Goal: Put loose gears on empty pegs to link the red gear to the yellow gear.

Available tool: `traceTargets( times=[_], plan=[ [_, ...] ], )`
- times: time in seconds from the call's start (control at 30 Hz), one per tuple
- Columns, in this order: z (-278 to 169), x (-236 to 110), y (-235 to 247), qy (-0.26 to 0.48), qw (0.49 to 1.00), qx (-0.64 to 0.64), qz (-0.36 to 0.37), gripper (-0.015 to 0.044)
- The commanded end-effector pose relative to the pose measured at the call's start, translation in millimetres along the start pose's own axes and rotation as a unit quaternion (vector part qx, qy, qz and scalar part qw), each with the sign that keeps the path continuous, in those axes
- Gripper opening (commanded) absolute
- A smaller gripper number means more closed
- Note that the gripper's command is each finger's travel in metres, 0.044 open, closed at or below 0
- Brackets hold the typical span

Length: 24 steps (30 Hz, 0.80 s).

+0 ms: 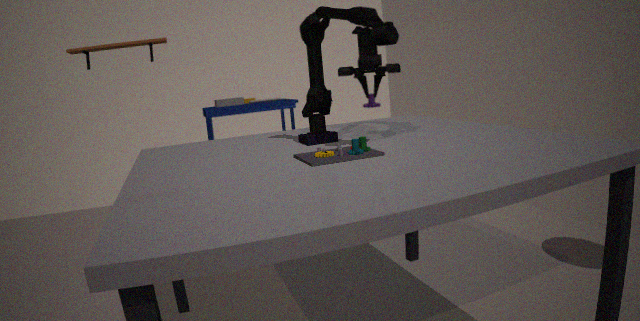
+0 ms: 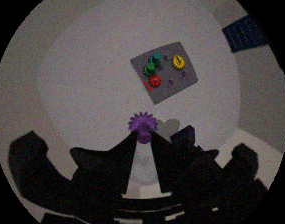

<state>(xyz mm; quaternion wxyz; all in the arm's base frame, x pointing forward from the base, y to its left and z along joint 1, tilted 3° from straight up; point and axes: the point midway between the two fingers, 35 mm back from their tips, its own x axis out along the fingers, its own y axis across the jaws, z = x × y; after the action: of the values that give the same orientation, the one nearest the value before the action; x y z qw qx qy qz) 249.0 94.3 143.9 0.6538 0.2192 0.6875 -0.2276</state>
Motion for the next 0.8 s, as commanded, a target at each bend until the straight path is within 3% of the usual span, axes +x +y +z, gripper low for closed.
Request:
traceTargets(
  times=[0.0,0.23,0.77],
  plan=[
    [-1.0,-10.9,-1.5,-0.002,1.000,-0.002,0.004,0.0000],
    [-2.9,-23.4,-4.8,-0.003,1.000,-0.002,0.004,0.0000],
    [36.0,-11.1,-3.5,-0.005,1.000,-0.002,0.004,0.0000]
  ],
)
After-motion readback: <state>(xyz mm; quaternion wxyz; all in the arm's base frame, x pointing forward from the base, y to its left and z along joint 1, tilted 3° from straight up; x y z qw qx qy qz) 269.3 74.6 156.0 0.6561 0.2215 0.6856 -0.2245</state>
